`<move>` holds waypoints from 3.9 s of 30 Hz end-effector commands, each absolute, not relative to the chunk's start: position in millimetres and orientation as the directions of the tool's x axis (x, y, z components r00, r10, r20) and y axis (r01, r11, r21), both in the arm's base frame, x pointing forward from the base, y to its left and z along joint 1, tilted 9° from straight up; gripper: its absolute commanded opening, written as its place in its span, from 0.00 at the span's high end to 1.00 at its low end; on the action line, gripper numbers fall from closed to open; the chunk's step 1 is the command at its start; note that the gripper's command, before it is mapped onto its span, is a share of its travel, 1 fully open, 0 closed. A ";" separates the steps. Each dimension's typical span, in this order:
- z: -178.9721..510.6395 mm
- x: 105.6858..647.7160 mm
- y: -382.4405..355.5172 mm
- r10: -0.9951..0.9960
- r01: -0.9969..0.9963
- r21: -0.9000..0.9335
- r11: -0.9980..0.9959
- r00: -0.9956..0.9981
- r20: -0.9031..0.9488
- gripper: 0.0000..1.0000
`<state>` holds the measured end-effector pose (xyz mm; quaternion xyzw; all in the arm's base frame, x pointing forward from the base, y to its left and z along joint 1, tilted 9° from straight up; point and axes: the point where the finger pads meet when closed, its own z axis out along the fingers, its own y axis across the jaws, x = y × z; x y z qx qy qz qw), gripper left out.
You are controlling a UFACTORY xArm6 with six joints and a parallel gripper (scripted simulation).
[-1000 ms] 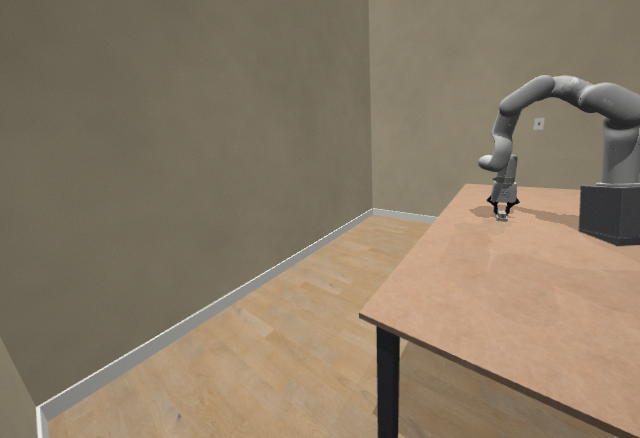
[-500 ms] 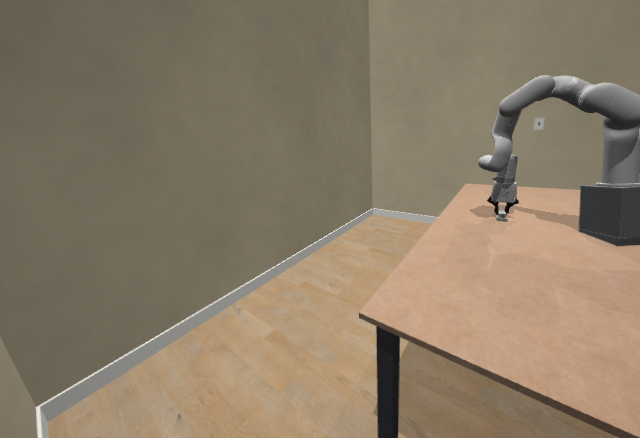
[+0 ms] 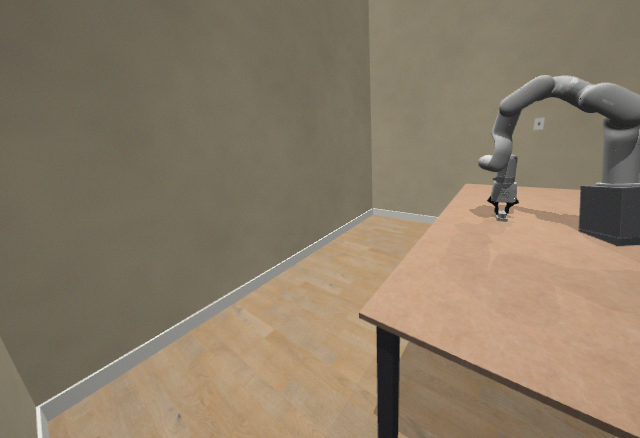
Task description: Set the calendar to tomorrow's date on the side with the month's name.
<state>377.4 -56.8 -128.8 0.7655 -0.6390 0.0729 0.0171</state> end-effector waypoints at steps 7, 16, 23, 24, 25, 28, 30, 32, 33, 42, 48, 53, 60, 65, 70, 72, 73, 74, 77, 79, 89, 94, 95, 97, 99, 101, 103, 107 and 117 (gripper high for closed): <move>-125.0 378.3 -56.3 -0.976 -0.981 -0.069 -0.183 0.172 0.134 0.73; -72.5 373.4 -50.0 -0.976 -0.981 -0.069 -0.183 0.172 0.134 0.73; -39.9 370.4 -46.0 -0.976 -0.981 -0.069 -0.183 0.172 0.134 0.73; -35.9 370.0 -45.6 -0.976 -0.981 -0.069 -0.183 0.172 0.134 0.73; -32.8 369.7 -45.2 -0.976 -0.981 -0.069 -0.183 0.172 0.134 0.73; -29.2 369.4 -44.7 -0.976 -0.981 -0.069 -0.183 0.172 0.134 0.73; -29.1 369.3 -44.7 -0.976 -0.981 -0.069 -0.183 0.172 0.134 0.73; -29.1 369.3 -44.7 -0.976 -0.981 -0.069 -0.183 0.172 0.134 0.73; -29.1 369.3 -44.7 -0.976 -0.981 -0.069 -0.183 0.172 0.134 0.73; -29.3 369.3 -44.1 -0.973 -0.978 -0.067 -0.198 0.188 0.135 0.73; -30.4 369.2 -39.0 -0.940 -0.946 -0.049 -0.321 0.312 0.142 0.73; -31.8 368.8 -32.6 -0.877 -0.884 -0.026 -0.466 0.458 0.148 0.73; -33.6 368.3 -24.3 -0.761 -0.770 0.005 -0.638 0.631 0.150 0.73; -35.2 367.6 -17.1 -0.633 -0.643 0.033 -0.765 0.761 0.146 0.73; -36.3 367.1 -12.1 -0.531 -0.542 0.051 -0.839 0.836 0.140 0.73; -37.0 366.7 -8.7 -0.457 -0.468 0.063 -0.882 0.879 0.135 0.73; -37.4 366.5 -7.4 -0.426 -0.437 0.067 -0.897 0.895 0.133 0.73; -37.6 366.3 -6.4 -0.402 -0.413 0.071 -0.908 0.906 0.131 0.73; -38.4 365.8 -2.6 -0.313 -0.324 0.083 -0.942 0.942 0.124 0.73; -39.0 365.4 0.0 -0.250 -0.261 0.091 -0.961 0.961 0.118 0.73; -41.1 363.9 9.4 -0.011 -0.022 0.117 -0.993 0.996 0.093 0.73; -42.7 362.5 16.9 0.182 0.172 0.133 -0.976 0.981 0.068 0.73; -43.1 362.1 18.7 0.227 0.217 0.136 -0.967 0.972 0.062 0.73; -43.6 361.7 20.7 0.277 0.267 0.139 -0.954 0.959 0.055 0.73; -44.2 361.1 23.6 0.349 0.340 0.142 -0.930 0.936 0.044 0.73; -44.8 360.5 26.0 0.407 0.399 0.145 -0.906 0.913 0.035 0.73; -45.2 360.0 28.1 0.456 0.448 0.147 -0.882 0.890 0.027 0.73; -46.3 358.9 32.8 0.562 0.555 0.149 -0.818 0.827 0.009 0.73; -48.9 355.8 44.3 0.784 0.780 0.145 -0.609 0.619 -0.037 0.73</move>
